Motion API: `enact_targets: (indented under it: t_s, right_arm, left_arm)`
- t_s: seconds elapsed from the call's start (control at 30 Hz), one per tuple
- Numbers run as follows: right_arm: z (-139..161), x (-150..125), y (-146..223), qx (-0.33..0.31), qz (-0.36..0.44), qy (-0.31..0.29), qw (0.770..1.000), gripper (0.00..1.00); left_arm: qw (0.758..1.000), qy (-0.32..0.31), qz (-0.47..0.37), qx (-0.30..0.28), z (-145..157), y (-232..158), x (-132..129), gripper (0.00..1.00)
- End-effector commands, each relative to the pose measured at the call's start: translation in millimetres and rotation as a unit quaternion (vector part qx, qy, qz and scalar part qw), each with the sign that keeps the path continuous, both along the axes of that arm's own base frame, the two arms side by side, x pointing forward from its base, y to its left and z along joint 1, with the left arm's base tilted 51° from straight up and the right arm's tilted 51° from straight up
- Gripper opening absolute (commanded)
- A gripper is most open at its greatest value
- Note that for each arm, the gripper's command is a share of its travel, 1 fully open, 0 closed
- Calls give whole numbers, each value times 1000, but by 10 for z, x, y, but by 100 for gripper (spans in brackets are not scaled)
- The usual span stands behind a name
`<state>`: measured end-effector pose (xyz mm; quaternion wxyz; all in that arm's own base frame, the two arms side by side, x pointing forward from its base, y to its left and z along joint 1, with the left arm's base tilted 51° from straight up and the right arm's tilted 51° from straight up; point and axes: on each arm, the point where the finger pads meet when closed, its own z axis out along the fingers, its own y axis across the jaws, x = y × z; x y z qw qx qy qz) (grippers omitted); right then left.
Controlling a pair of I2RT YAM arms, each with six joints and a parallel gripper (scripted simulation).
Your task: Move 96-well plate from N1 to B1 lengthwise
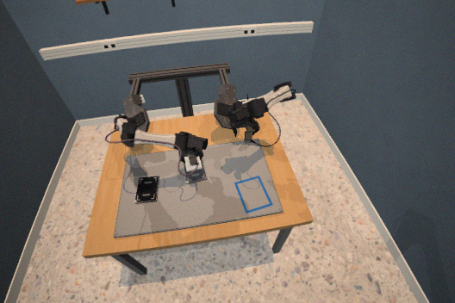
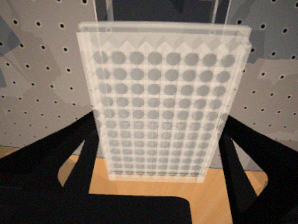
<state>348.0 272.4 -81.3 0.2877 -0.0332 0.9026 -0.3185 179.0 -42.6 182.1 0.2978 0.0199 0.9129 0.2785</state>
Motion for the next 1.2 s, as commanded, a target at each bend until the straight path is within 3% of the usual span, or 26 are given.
enact_targets:
  t_s: [0.0,0.03,0.2,0.23,0.43,0.53,1.0,1.1,1.17]
  right_arm:
    - [36,-3,23,3,3,-2,1000,0]
    - [110,87,-67,8,-9,-7,1000,0]
    - [37,-3,21,3,3,-2,1000,0]
    - [101,107,-77,9,-10,-9,1000,0]
    - [-153,106,-210,-12,-9,4,1000,0]
    - [-82,87,-90,-3,3,-3,1000,0]
    - [-316,247,-336,-12,-9,4,1000,0]
    - [-220,237,-203,-1,3,-5,1000,0]
    - [-336,279,-356,-11,-10,3,1000,0]
  left_arm:
    - [999,-8,24,26,77,-12,1,100]
    - [999,-8,24,26,77,-12,1,100]
    - [999,-8,24,26,77,-12,1,100]
    - [999,-8,24,26,77,-12,1,100]
    - [999,-8,24,26,77,-12,1,100]
    - [999,-8,24,26,77,-12,1,100]
    - [999,-8,24,26,77,-12,1,100]
    - [999,-8,24,26,77,-12,1,100]
    - [999,-8,24,26,77,-12,1,100]
